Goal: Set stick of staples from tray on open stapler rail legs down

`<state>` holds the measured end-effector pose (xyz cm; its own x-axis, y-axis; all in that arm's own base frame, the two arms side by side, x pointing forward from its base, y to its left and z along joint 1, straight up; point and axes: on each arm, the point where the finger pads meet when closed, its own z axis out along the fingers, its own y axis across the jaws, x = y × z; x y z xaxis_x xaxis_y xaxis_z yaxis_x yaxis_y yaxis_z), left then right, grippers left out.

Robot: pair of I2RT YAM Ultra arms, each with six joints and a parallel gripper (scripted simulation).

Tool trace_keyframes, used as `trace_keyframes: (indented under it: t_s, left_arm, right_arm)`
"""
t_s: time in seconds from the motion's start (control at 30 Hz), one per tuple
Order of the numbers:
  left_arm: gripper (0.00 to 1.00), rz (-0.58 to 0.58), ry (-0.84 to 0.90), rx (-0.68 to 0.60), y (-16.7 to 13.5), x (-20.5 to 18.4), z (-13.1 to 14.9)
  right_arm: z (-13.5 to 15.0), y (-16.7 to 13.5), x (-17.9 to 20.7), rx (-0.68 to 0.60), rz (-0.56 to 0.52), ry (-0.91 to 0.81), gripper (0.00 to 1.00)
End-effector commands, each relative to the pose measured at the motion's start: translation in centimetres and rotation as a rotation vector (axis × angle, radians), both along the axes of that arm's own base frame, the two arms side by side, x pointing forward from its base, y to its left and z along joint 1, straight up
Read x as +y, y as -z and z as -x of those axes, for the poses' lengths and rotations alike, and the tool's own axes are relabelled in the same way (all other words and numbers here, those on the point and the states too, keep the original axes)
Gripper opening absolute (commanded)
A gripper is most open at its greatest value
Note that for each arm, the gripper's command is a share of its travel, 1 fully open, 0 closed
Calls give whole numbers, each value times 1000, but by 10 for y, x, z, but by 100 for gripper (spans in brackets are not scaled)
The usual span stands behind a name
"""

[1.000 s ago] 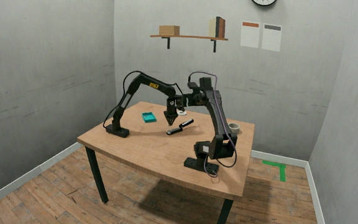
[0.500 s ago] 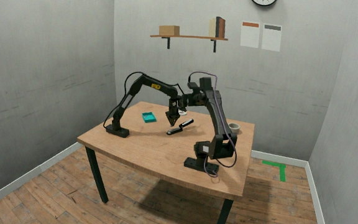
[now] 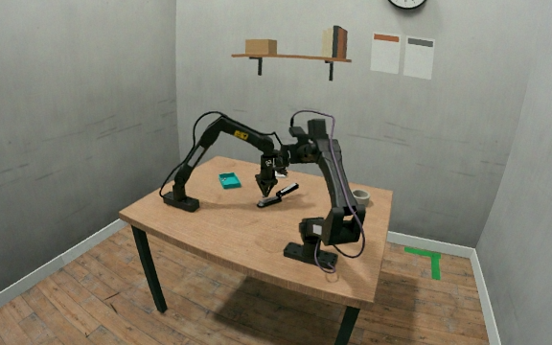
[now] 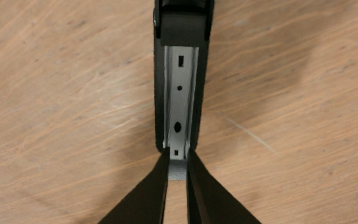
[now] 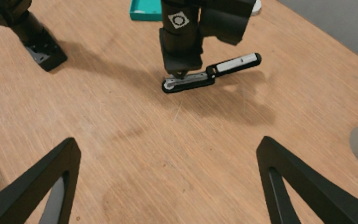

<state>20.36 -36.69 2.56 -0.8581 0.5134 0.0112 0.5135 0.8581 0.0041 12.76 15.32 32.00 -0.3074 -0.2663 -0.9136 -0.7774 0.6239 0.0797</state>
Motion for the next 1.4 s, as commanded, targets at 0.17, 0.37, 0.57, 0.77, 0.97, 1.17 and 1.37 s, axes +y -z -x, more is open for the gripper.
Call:
trace_keyframes:
  t_s: [0.17,0.37,0.57,0.77,0.97,1.17,1.37]
  left_arm:
    - [6,3,-7,-17,2,-2,-3]
    - [6,8,0,-16,3,0,-1]
    - [6,20,-6,-28,4,-3,-3]
    - [6,26,-4,-32,5,-4,-3]
    - [6,22,-2,-32,13,-4,-2]
    - [6,23,-2,-34,18,-4,-2]
    - [6,21,-2,-33,22,-4,-2]
  right_arm:
    - [5,-5,-4,-8,-7,1,100]
    - [5,-5,-4,-8,-7,1,100]
    - [5,-5,-4,-8,-7,1,100]
    - [5,-5,-4,-8,-7,1,100]
    - [5,-5,-4,-8,-7,1,100]
    - [5,-5,-4,-8,-7,1,100]
    - [5,-5,-4,-8,-7,1,100]
